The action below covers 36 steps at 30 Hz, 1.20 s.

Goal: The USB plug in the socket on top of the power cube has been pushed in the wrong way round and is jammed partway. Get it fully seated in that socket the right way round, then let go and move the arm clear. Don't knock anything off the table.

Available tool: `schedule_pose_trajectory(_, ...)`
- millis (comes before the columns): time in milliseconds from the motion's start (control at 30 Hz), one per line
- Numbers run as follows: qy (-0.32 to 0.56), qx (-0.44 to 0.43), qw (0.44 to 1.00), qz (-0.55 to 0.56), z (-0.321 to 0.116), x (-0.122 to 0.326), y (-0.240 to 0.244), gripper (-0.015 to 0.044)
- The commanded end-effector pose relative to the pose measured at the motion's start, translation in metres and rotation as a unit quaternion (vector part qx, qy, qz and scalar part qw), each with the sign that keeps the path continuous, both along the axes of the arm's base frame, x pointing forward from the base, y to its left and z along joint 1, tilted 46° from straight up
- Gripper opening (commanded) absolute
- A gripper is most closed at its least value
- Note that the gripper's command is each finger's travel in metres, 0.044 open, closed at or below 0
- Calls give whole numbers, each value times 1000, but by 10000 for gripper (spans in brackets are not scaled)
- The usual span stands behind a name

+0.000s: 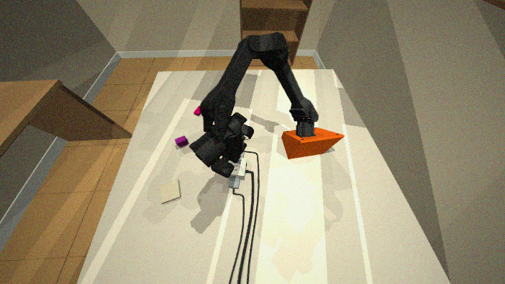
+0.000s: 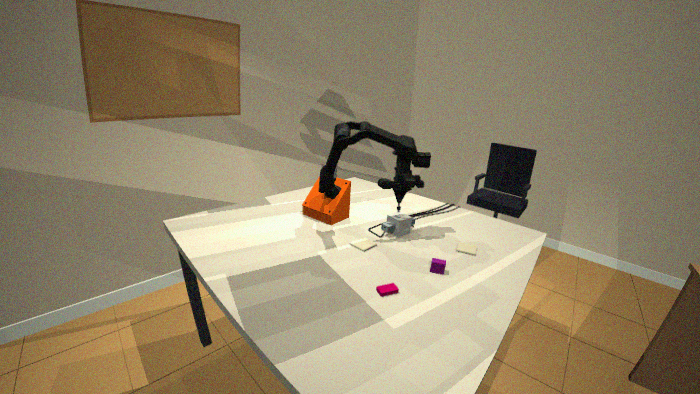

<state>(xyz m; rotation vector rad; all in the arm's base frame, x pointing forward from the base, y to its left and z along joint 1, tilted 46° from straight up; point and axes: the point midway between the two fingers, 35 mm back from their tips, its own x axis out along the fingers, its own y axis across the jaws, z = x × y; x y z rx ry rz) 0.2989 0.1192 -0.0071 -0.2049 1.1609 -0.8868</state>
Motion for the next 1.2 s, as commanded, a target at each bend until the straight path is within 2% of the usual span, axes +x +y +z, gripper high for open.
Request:
schedule_pose_trajectory(0,39,-6,998,40,0,0,0,0)
schedule_pose_trajectory(567,191,-30,961,195,0,0,0,0)
schedule_pose_trajectory(1167,342,-55,871,349,0,0,0,0)
